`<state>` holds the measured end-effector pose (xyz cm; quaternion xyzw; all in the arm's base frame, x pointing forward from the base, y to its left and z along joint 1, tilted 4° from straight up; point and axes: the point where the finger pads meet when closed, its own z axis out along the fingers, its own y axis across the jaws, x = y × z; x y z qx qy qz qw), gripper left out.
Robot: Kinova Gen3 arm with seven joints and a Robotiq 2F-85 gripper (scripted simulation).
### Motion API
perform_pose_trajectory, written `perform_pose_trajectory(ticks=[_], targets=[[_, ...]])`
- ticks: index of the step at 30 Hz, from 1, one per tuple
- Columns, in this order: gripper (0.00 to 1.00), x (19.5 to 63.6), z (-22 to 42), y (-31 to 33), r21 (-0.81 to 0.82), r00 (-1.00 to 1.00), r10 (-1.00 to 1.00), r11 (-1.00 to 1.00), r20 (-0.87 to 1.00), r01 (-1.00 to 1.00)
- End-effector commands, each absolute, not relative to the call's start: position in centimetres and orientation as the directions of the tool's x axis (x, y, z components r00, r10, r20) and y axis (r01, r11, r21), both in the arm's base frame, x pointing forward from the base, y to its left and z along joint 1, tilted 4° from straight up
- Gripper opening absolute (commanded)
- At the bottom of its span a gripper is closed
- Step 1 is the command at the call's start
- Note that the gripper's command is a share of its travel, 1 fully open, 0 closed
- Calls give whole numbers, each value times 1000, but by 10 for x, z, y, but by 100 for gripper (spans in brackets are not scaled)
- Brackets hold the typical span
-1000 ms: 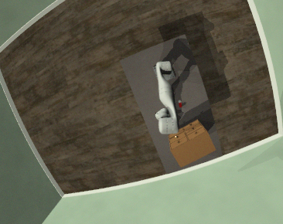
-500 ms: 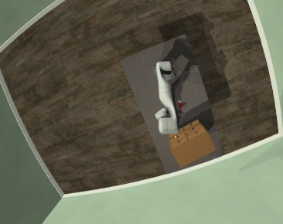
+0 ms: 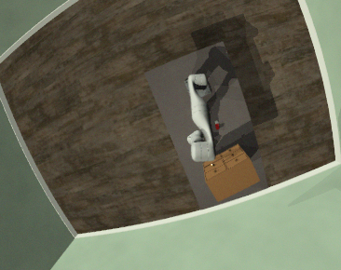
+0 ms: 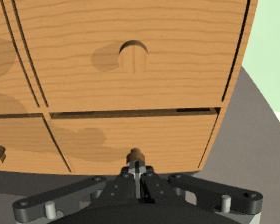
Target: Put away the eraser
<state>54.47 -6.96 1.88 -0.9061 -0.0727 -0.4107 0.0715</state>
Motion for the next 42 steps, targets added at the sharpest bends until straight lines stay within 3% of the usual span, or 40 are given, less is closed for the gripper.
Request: perform_pose_trajectory(ticks=[1, 12, 32, 42], targets=[[0, 546, 20, -70, -69, 650, 73, -979, 757, 191], [0, 544, 20, -70, -69, 650, 73, -979, 757, 191], [0, 496, 22, -80, -69, 650, 73, -979, 757, 191], [0, 476, 55, -86, -69, 650, 73, -979, 757, 191]])
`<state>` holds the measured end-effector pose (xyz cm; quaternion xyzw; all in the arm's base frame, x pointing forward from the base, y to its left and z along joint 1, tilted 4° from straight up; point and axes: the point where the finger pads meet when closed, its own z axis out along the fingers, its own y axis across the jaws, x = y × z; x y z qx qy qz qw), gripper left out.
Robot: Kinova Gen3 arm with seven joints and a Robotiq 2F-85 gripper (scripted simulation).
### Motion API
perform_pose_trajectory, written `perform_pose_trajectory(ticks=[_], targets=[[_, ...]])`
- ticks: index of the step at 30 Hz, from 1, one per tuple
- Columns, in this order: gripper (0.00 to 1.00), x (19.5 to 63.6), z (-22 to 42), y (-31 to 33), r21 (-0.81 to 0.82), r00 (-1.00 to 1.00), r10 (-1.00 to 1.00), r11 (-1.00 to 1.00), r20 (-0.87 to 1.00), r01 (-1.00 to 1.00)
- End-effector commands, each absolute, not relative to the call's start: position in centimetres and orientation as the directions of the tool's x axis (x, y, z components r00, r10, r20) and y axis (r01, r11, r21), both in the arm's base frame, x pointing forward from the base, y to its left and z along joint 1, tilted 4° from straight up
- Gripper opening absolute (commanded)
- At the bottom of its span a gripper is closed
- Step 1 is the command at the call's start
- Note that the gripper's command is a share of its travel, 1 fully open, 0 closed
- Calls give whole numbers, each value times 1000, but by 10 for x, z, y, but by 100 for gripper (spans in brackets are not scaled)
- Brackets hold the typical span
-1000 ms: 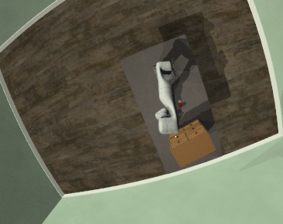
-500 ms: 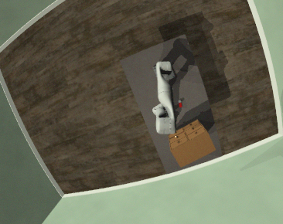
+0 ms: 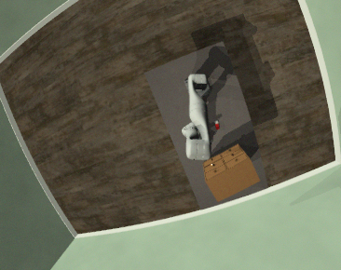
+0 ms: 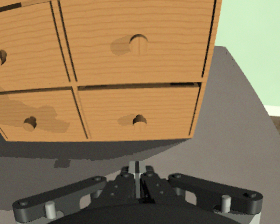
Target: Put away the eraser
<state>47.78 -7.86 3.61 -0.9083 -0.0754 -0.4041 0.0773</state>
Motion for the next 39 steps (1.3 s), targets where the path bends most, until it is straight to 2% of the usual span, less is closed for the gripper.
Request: perform_pose_trajectory(ticks=[1, 10, 39], targets=[[0, 472, 61, -87, -69, 650, 73, -979, 757, 191], [0, 450, 95, -94, -69, 650, 73, -979, 757, 191], [0, 446, 101, -94, -70, 678, 81, -979, 731, 191]])
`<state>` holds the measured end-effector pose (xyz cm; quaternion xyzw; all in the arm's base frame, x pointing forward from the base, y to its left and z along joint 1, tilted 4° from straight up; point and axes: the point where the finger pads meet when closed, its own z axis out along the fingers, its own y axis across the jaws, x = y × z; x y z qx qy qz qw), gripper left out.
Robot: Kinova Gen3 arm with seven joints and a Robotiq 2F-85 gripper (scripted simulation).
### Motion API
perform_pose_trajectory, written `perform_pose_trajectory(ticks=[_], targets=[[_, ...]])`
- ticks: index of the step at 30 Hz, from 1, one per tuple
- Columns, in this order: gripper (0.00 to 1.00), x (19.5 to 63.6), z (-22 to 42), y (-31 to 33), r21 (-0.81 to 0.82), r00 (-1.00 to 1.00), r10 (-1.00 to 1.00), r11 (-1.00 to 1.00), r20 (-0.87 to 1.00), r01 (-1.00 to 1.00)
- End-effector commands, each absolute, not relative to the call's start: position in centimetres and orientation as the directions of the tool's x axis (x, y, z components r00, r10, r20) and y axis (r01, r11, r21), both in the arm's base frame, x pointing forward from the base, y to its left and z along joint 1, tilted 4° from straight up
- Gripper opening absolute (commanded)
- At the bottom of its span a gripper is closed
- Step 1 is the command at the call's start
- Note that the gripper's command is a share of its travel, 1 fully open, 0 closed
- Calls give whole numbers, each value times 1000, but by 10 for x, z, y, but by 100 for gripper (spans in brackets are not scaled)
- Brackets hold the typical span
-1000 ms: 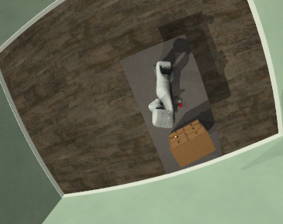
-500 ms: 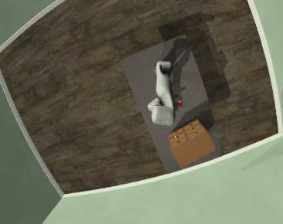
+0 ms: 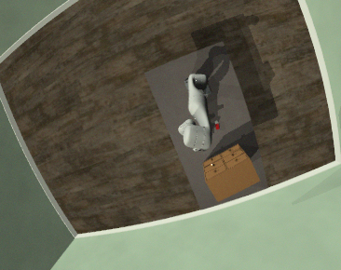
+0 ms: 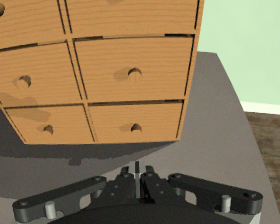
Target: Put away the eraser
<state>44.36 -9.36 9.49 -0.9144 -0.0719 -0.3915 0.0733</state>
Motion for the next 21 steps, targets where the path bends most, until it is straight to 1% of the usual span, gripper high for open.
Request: perform_pose_trajectory(ticks=[1, 21], targets=[[0, 446, 101, -95, -69, 682, 82, -979, 727, 191], [0, 433, 117, -97, -72, 771, 105, -979, 628, 192]])
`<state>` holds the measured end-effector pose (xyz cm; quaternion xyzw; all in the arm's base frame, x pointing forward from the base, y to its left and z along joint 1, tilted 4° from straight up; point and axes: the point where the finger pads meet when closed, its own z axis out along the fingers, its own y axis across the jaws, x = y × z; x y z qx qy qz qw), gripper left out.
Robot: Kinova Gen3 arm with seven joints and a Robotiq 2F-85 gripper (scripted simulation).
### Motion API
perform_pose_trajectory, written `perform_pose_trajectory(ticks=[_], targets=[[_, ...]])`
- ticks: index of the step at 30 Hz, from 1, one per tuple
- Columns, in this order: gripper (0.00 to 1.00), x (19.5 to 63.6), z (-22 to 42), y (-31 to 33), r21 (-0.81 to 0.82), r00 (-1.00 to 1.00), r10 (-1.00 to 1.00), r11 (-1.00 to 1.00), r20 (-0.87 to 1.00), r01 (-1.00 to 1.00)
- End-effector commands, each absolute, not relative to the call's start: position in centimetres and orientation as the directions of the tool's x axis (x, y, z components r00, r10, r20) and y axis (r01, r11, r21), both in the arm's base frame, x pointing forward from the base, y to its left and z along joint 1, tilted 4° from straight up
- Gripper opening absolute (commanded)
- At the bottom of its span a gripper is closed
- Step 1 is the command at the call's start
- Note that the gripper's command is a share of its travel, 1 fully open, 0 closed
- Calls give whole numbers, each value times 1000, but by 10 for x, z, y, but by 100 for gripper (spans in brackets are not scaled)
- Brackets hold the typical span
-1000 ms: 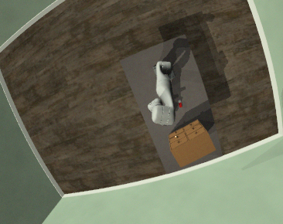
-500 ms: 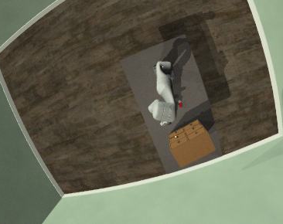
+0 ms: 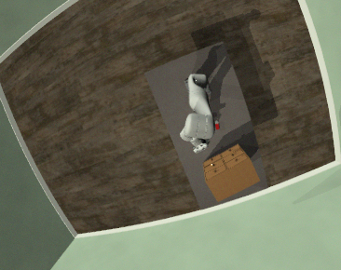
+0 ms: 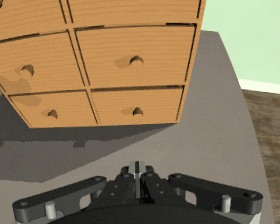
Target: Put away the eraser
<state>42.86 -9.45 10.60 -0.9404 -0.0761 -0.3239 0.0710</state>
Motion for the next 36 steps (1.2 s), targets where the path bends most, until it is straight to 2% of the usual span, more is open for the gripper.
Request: perform_pose_trajectory(ticks=[1, 36], targets=[[0, 433, 118, -98, -70, 776, 107, -979, 621, 192], [0, 419, 137, -102, -70, 863, 135, -979, 486, 192]])
